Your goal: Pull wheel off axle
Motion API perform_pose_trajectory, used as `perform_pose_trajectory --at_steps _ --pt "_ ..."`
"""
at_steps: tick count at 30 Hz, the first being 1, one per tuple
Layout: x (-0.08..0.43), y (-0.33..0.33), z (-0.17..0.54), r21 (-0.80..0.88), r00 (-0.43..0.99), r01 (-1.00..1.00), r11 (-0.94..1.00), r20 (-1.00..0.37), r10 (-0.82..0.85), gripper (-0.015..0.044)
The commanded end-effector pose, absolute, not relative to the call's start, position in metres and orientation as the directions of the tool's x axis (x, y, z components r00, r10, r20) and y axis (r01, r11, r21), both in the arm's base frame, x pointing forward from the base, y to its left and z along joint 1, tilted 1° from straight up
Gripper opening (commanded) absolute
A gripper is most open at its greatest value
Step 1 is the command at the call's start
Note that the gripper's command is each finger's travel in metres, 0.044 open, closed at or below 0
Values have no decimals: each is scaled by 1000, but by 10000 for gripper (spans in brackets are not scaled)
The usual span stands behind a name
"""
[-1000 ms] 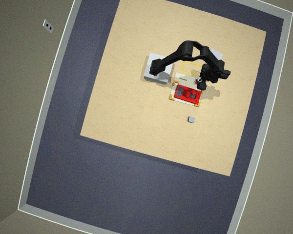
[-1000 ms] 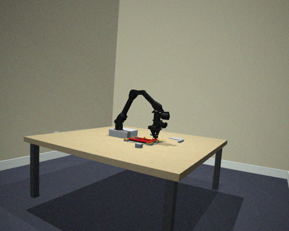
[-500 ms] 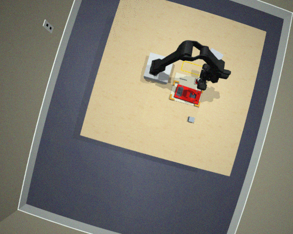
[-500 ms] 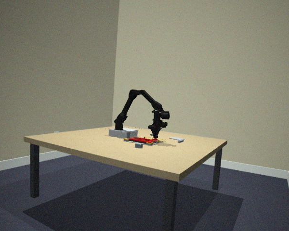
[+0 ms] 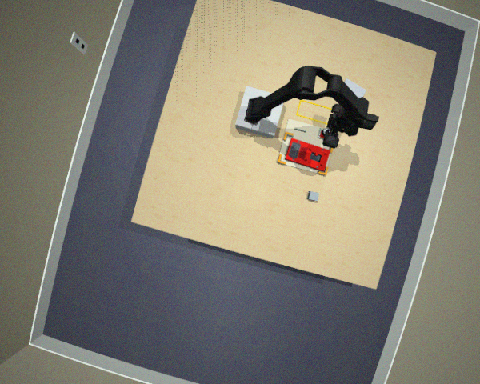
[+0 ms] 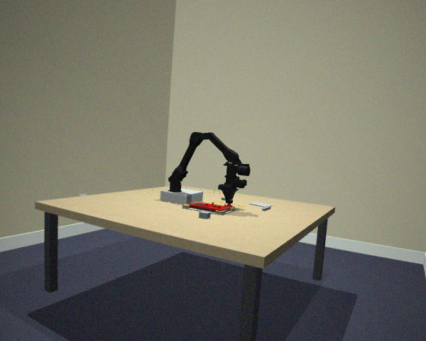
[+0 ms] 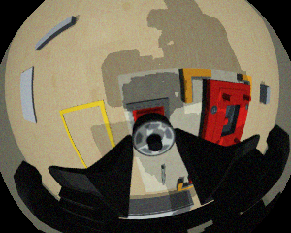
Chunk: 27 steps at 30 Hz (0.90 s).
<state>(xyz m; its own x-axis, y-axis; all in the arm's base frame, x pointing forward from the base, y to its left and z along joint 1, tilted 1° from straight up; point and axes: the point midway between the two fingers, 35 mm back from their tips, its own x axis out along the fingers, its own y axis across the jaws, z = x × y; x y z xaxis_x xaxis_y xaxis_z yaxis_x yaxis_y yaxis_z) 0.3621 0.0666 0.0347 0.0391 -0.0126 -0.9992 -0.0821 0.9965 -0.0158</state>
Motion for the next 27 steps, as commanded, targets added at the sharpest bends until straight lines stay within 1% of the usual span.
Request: perform_pose_trajectory --at_steps 1,27 --pt "363 67 38 -15 44 -82 996 -999 -12 0" --pt "363 67 46 -16 46 -83 996 -999 -12 0"
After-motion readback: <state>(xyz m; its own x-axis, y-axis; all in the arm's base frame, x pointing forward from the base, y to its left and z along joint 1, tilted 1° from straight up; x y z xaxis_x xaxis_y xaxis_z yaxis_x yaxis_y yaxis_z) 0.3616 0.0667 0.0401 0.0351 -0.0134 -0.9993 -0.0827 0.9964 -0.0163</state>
